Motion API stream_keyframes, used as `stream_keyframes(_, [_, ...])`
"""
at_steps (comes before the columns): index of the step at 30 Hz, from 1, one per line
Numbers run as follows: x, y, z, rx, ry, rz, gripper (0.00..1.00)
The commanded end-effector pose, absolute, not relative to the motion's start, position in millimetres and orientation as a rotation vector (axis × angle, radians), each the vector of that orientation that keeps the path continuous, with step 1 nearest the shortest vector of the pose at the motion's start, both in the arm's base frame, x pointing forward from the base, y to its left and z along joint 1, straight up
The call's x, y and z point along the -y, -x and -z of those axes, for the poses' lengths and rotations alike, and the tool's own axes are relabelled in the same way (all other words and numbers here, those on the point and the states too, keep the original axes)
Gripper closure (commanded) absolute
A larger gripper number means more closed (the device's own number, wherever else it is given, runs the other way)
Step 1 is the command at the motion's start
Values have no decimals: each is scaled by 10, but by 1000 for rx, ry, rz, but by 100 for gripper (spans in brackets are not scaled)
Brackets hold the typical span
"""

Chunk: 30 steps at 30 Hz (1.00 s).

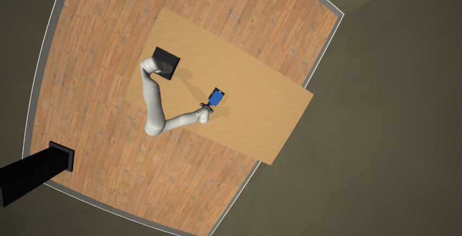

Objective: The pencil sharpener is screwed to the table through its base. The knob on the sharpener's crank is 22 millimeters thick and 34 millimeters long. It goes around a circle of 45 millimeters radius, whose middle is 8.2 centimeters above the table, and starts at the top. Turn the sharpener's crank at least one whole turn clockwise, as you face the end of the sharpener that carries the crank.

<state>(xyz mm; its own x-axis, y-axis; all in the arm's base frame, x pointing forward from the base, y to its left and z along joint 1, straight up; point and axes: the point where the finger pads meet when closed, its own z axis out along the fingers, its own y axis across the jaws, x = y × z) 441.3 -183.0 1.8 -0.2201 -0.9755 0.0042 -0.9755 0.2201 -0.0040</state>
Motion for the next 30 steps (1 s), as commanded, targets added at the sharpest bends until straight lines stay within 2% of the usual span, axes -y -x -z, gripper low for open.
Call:
stream_keyframes(1, [1830, -4411, -23, 2453, -1961, -10, 100])
stream_keyframes(30, [1783, -4205, -197, 2453, -1961, -10, 100])
